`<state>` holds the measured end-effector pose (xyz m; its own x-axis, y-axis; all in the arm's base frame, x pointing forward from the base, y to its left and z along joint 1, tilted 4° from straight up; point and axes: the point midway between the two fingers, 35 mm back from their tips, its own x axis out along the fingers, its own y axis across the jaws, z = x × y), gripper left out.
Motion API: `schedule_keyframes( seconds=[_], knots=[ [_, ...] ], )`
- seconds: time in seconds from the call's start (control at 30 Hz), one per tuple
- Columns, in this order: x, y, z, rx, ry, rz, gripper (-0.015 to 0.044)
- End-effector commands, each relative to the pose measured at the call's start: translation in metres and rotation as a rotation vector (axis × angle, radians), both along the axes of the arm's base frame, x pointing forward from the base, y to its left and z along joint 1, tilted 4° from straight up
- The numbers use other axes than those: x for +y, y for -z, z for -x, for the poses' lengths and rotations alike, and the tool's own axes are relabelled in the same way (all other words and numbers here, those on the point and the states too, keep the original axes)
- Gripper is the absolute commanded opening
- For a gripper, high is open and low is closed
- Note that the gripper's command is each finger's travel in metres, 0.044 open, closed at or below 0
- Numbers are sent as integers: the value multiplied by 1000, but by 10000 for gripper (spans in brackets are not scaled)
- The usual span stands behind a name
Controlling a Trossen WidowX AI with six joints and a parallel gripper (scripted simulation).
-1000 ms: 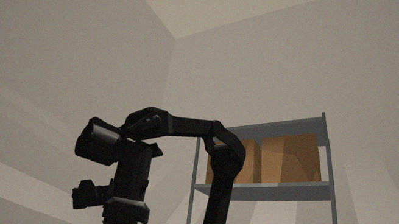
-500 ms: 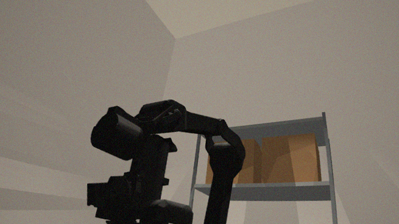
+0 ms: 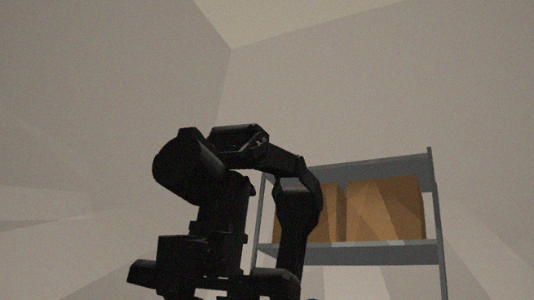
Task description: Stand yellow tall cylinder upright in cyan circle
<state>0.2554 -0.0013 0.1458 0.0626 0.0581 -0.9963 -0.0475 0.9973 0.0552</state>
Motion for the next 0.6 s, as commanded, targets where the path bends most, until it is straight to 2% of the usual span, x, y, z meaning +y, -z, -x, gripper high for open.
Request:
schedule_keyframes(
  seconds=[0.0,0.57],
  knots=[
    [11,-3,-2,-8,-134,12,105],
    [57,-11,-2,-41,-646,39,105]
  ],
)
